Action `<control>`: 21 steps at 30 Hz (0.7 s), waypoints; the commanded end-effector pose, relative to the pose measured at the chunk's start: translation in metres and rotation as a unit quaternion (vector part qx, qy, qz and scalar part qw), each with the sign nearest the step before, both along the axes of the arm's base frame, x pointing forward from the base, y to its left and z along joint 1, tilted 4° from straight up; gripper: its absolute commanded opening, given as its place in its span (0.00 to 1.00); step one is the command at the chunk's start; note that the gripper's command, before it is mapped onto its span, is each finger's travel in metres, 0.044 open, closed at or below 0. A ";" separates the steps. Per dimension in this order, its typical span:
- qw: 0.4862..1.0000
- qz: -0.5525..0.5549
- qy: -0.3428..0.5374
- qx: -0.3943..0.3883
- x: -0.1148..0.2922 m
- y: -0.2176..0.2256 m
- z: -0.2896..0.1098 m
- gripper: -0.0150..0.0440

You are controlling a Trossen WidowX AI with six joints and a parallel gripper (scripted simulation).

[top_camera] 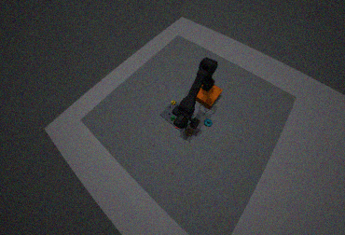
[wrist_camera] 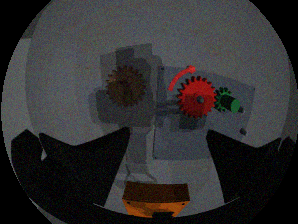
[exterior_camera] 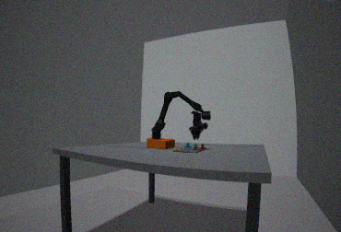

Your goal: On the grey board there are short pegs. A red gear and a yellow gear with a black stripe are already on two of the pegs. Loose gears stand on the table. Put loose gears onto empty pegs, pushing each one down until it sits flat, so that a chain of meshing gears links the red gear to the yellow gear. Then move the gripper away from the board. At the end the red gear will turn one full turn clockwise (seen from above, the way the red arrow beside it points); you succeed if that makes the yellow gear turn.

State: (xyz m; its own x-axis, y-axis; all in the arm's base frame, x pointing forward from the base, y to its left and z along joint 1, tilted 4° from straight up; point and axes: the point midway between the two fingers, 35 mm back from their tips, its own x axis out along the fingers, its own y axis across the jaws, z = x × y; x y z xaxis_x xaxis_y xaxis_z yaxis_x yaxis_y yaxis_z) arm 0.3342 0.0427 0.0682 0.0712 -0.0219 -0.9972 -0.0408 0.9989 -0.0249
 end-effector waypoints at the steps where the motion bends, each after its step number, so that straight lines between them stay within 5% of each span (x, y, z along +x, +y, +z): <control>1: 1.000 0.020 -0.003 -0.001 -0.028 0.049 -0.001 1.00; 10: 0.997 0.071 -0.008 0.005 -0.117 0.131 -0.011 1.00; 21: 0.997 0.072 -0.008 0.005 -0.120 0.133 -0.033 1.00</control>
State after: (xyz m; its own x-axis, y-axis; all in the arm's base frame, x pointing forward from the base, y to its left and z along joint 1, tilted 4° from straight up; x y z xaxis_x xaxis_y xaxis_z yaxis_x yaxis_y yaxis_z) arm 0.2157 0.1771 0.0473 0.0945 0.0104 -0.9955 -0.1865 0.9824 -0.0075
